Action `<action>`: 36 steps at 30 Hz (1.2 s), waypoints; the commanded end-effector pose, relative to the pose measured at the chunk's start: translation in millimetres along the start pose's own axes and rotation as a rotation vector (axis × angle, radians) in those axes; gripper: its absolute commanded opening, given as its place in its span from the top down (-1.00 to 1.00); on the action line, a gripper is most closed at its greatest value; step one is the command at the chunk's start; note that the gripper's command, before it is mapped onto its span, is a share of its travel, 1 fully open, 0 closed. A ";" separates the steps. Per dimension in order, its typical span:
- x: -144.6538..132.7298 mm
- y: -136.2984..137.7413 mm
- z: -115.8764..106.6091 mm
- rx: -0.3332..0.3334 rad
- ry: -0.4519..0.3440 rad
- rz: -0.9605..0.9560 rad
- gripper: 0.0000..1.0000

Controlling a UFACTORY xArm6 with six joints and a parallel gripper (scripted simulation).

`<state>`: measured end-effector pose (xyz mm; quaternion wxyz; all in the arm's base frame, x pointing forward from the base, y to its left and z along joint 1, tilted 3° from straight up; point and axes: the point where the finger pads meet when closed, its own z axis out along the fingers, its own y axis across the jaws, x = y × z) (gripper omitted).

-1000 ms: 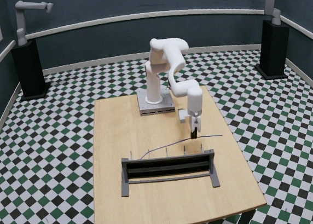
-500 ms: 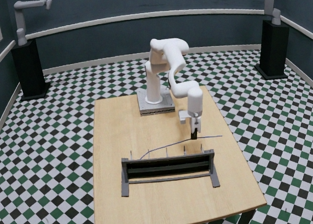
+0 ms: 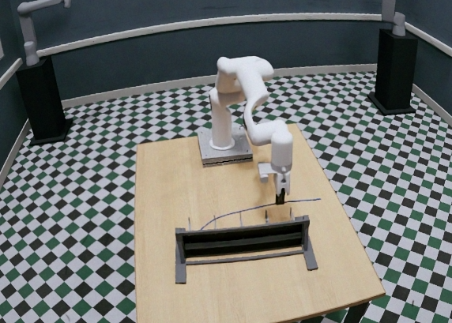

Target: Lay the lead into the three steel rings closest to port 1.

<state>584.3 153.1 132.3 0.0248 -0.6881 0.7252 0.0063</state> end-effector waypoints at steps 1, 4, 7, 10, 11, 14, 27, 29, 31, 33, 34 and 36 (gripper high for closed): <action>0.6 -1.2 7.2 0.003 0.000 0.001 1.00; 0.6 -1.2 11.0 0.003 0.000 0.001 1.00; 0.6 -1.2 15.0 0.003 0.000 0.001 1.00; 0.6 -1.2 21.0 0.003 0.000 0.001 1.00; 0.6 -1.2 23.1 0.003 0.000 0.001 1.00; 0.6 -1.3 29.2 0.003 0.000 0.001 1.00; 0.6 -1.3 50.1 0.003 0.000 0.001 1.00; 0.6 -1.3 53.3 0.003 0.000 0.001 1.00; 0.6 -1.3 56.4 0.003 0.000 0.001 1.00; 0.6 -1.4 59.2 0.003 0.000 0.001 1.00; 0.6 -1.4 60.5 0.003 0.000 0.001 1.00; 0.6 -1.4 62.9 0.003 0.000 0.001 1.00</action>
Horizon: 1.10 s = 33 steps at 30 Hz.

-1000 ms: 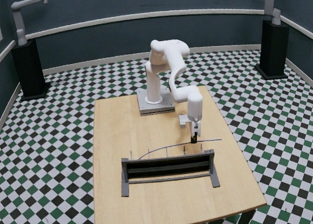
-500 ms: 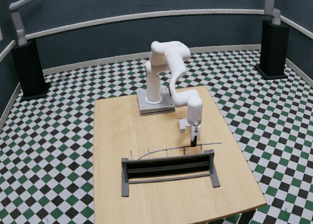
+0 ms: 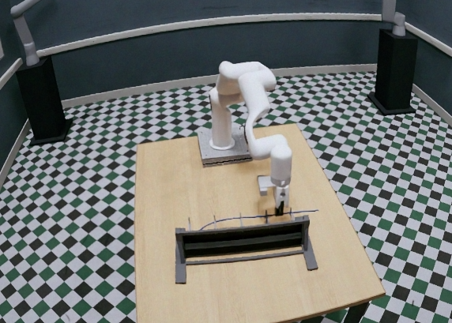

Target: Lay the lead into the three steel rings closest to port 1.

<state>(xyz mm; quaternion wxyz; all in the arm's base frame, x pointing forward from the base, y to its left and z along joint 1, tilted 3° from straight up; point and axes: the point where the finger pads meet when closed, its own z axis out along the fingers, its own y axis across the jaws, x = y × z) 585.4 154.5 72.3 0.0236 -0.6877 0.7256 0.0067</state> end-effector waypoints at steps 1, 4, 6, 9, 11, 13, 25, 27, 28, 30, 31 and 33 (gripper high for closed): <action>-0.6 -1.8 3.9 0.005 -0.002 0.000 1.00; -0.6 -1.8 4.9 0.005 -0.002 0.000 1.00; -0.6 -1.8 6.7 0.005 -0.002 0.000 1.00; -0.6 -1.8 8.9 0.005 -0.002 0.000 1.00; -0.6 -1.8 9.9 0.005 -0.002 0.000 1.00; -0.6 -1.8 10.8 0.005 -0.002 0.000 1.00; -0.6 -1.8 12.0 0.005 -0.002 0.000 1.00; -0.6 -1.9 12.0 0.005 -0.002 0.000 1.00; -0.6 -2.0 12.0 0.005 -0.002 0.000 1.00; -0.6 -2.3 12.0 0.005 -0.002 0.000 1.00; -0.6 -2.7 12.0 0.005 -0.002 0.000 1.00; -0.6 -3.7 12.0 0.005 -0.002 0.000 1.00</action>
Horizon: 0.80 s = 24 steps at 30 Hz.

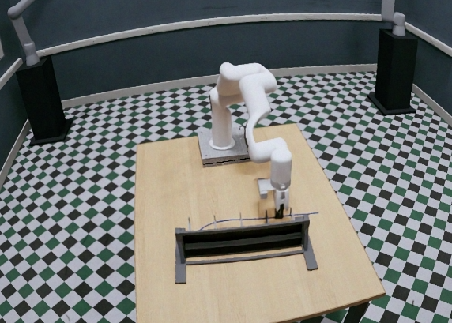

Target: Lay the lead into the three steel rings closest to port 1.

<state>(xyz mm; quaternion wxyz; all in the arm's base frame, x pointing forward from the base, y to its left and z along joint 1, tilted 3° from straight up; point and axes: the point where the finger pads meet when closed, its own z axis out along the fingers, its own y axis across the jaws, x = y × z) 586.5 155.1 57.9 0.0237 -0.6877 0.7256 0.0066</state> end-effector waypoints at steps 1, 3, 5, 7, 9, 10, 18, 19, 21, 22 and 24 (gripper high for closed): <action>-0.5 -3.6 -2.4 0.005 -0.002 0.000 1.00; -0.5 -4.4 -2.4 0.005 -0.002 0.000 1.00; -0.5 -5.4 -2.4 0.005 -0.002 0.000 1.00; -0.5 -7.5 -2.4 0.005 -0.002 0.000 1.00; -0.5 -10.1 -2.4 0.005 -0.002 0.000 1.00; -0.5 -11.6 -2.5 0.005 -0.002 0.000 1.00; -0.5 -24.5 -2.5 0.005 -0.002 0.000 1.00; -0.5 -26.2 -2.5 0.005 -0.002 0.000 1.00; -0.5 -26.2 -2.5 0.005 -0.002 0.000 1.00; -0.5 -27.7 -2.5 0.005 -0.002 0.000 1.00; -0.5 -30.7 -2.5 0.005 -0.002 0.000 1.00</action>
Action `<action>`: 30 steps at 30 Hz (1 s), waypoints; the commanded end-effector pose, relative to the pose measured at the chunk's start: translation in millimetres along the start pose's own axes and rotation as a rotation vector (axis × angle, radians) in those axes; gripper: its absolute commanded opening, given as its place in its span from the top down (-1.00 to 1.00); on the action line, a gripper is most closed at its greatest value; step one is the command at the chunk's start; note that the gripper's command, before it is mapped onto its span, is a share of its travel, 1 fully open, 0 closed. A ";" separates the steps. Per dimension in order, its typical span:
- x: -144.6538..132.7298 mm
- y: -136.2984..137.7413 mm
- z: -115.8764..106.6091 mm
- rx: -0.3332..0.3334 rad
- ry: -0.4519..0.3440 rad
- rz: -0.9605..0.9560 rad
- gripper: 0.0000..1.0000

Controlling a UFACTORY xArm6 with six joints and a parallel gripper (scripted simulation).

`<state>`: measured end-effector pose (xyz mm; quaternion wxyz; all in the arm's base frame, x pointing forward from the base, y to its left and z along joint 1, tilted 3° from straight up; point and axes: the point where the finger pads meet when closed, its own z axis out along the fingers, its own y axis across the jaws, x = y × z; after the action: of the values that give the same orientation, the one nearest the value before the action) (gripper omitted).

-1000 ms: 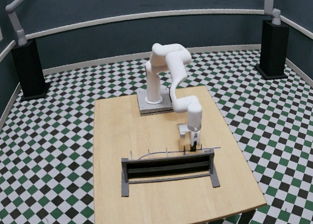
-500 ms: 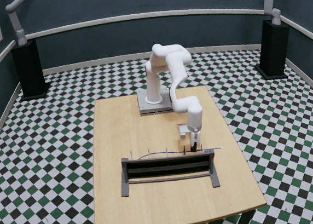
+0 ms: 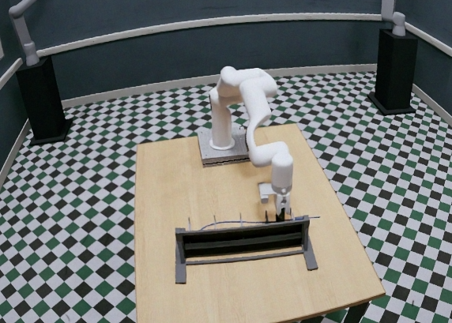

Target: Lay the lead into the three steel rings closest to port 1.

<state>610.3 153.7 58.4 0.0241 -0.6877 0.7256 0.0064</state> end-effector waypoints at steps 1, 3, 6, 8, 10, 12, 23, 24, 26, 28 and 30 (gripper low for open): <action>-0.6 -8.2 -2.6 0.004 -0.001 0.000 1.00; -0.6 -10.7 -2.6 0.004 -0.001 0.000 1.00; -0.6 -13.7 -2.6 0.004 -0.001 0.000 1.00; -0.6 -15.2 -2.6 0.004 -0.001 0.000 1.00; -0.6 -16.2 -2.6 0.004 -0.001 0.000 1.00; -0.6 -16.9 -2.6 0.004 -0.001 0.000 1.00; -0.6 -17.3 -2.6 0.004 -0.001 0.000 1.00; -0.6 -17.3 -2.6 0.004 -0.001 0.000 1.00; -0.6 -17.3 -2.6 0.004 -0.001 0.000 1.00; -0.6 -17.3 -2.6 0.004 -0.001 0.000 1.00; -0.6 -17.3 -2.6 0.004 -0.001 0.000 1.00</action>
<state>625.9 153.0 58.7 0.0236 -0.6877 0.7256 0.0067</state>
